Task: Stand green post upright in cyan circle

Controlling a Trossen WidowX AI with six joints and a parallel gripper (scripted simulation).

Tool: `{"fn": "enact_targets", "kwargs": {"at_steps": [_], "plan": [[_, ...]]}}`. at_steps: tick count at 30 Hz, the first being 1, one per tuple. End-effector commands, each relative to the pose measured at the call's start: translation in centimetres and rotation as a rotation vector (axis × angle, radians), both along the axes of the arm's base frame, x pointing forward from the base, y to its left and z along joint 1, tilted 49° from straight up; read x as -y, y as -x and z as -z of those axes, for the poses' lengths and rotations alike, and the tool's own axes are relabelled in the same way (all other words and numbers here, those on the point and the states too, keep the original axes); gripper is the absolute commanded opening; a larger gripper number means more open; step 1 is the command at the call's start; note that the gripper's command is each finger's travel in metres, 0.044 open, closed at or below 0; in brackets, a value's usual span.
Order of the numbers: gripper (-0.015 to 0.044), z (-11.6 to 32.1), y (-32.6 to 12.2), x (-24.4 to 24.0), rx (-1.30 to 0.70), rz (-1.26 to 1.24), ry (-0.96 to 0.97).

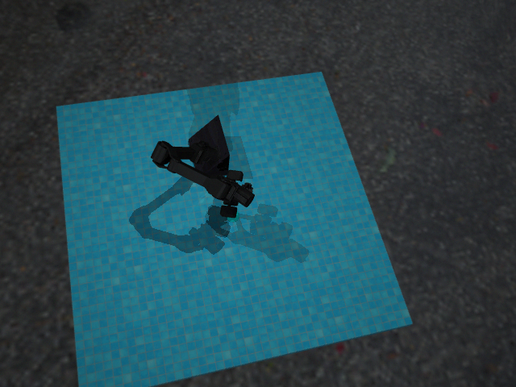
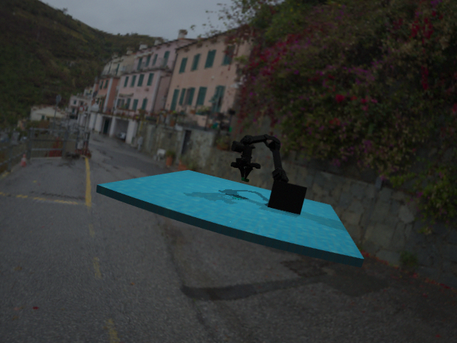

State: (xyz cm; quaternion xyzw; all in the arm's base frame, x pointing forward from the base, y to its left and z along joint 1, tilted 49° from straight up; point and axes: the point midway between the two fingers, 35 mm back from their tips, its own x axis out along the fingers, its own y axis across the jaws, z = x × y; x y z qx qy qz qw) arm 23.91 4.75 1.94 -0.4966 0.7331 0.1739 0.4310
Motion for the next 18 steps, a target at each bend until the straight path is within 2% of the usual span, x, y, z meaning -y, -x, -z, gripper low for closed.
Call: {"fn": "enact_targets", "kwargs": {"at_steps": [1, 18], "plan": [[0.0023, 0.12, 0.24, 0.11, -0.009, 0.008, -0.029], [0.0023, 0.57, 0.76, 0.5, -0.025, 0.033, -0.151]]}}
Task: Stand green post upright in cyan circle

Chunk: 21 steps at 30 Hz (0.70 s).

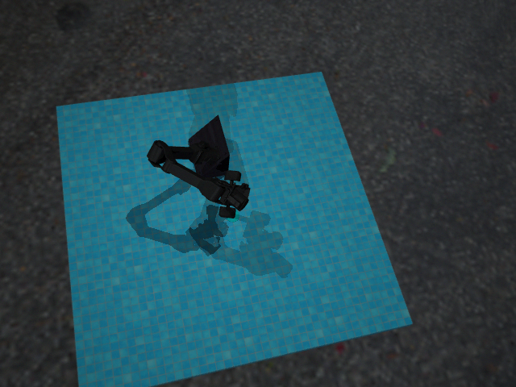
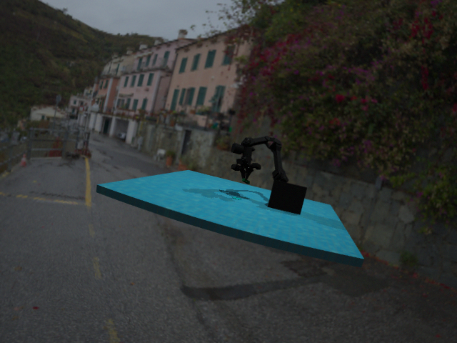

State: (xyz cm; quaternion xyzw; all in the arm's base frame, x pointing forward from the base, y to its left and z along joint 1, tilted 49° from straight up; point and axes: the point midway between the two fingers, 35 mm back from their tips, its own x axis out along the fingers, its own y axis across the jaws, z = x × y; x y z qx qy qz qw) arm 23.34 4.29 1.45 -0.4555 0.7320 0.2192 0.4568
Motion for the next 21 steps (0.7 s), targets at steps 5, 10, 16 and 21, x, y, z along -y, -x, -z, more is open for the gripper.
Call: {"fn": "enact_targets", "kwargs": {"at_steps": [5, 10, 16, 21], "plan": [[0.0023, 0.19, 0.31, 0.13, -0.007, 0.009, -0.059], [0.0023, 0.3, 0.42, 0.2, -0.007, 0.013, -0.095], [0.0023, 0.41, 0.54, 0.26, -0.006, 0.018, -0.139], [0.0023, 0.49, 0.63, 0.31, -0.004, 0.02, -0.175]]}}
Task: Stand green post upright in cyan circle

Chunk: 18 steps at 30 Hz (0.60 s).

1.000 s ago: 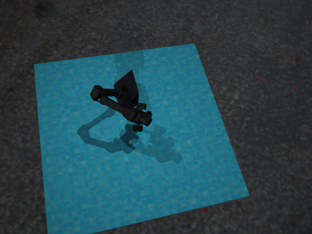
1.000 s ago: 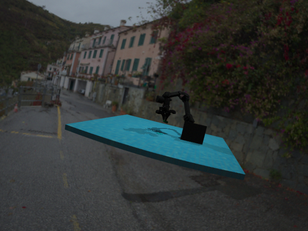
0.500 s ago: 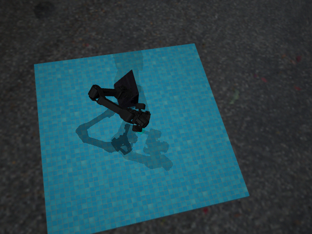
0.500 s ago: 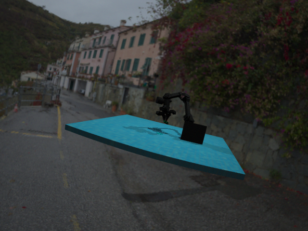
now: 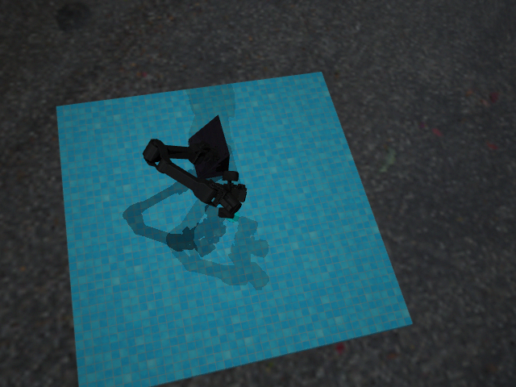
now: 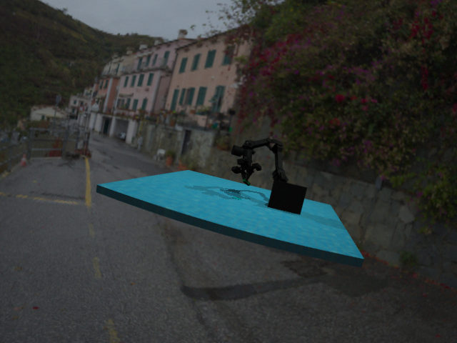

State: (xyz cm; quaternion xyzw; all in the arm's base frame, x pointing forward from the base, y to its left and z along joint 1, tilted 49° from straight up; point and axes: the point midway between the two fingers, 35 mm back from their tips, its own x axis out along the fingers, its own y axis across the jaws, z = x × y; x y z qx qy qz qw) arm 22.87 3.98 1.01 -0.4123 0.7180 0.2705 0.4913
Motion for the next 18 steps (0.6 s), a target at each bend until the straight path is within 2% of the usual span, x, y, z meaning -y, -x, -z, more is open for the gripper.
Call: {"fn": "enact_targets", "kwargs": {"at_steps": [1, 18], "plan": [[0.0023, 0.07, 0.17, 0.01, 0.0, 0.002, -0.03], [0.0023, 0.26, 0.36, 0.1, 0.02, 0.003, -0.152]]}}
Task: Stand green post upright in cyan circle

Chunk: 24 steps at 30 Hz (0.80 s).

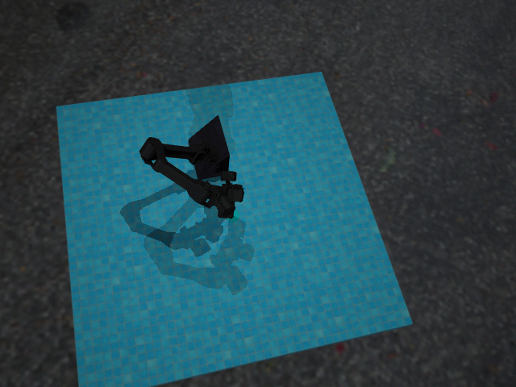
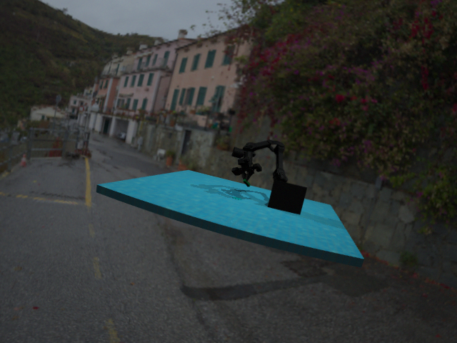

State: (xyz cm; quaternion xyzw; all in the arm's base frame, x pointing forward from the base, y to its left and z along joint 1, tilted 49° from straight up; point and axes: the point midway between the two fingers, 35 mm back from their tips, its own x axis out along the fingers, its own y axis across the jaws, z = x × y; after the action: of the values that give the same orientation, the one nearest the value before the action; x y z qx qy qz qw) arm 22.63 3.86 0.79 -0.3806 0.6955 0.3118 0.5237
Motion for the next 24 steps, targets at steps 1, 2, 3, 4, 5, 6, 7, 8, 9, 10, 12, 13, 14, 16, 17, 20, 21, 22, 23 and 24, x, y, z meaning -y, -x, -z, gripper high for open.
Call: {"fn": "enact_targets", "kwargs": {"at_steps": [1, 2, 3, 4, 5, 6, 7, 8, 9, 10, 12, 13, 14, 16, 17, 20, 21, 22, 23, 24], "plan": [[0.0023, 0.04, 0.13, -0.02, 0.004, -0.001, -0.03], [0.0023, 0.05, 0.14, -0.01, 0.005, -0.001, -0.037], [0.0023, 0.05, 0.15, -0.01, 0.007, -0.001, -0.044], [0.0023, 0.06, 0.15, -0.01, 0.009, -0.001, -0.051], [0.0023, 0.06, 0.16, -0.01, 0.011, -0.002, -0.058], [0.0023, 0.07, 0.16, 0.0, 0.013, -0.002, -0.065], [0.0023, 0.07, 0.17, 0.0, 0.015, -0.002, -0.072], [0.0023, 0.07, 0.17, 0.0, 0.017, -0.003, -0.079], [0.0023, 0.08, 0.17, 0.0, 0.019, -0.003, -0.086], [0.0023, 0.08, 0.18, 0.0, 0.021, -0.004, -0.093], [0.0023, 0.08, 0.18, 0.0, 0.026, -0.005, -0.107], [0.0023, 0.08, 0.18, 0.01, 0.028, -0.005, -0.114], [0.0023, 0.09, 0.18, 0.01, 0.031, -0.006, -0.121], [0.0023, 0.08, 0.19, 0.01, 0.036, -0.007, -0.134], [0.0023, 0.08, 0.19, 0.01, 0.038, -0.007, -0.141], [0.0023, 0.08, 0.18, 0.01, 0.046, -0.01, -0.162], [0.0023, 0.07, 0.18, 0.01, 0.049, -0.01, -0.168], [0.0023, 0.07, 0.18, 0.01, 0.052, -0.011, -0.175], [0.0023, 0.07, 0.18, 0.01, 0.055, -0.012, -0.182], [0.0023, 0.06, 0.18, 0.01, 0.058, -0.013, -0.188]]}}
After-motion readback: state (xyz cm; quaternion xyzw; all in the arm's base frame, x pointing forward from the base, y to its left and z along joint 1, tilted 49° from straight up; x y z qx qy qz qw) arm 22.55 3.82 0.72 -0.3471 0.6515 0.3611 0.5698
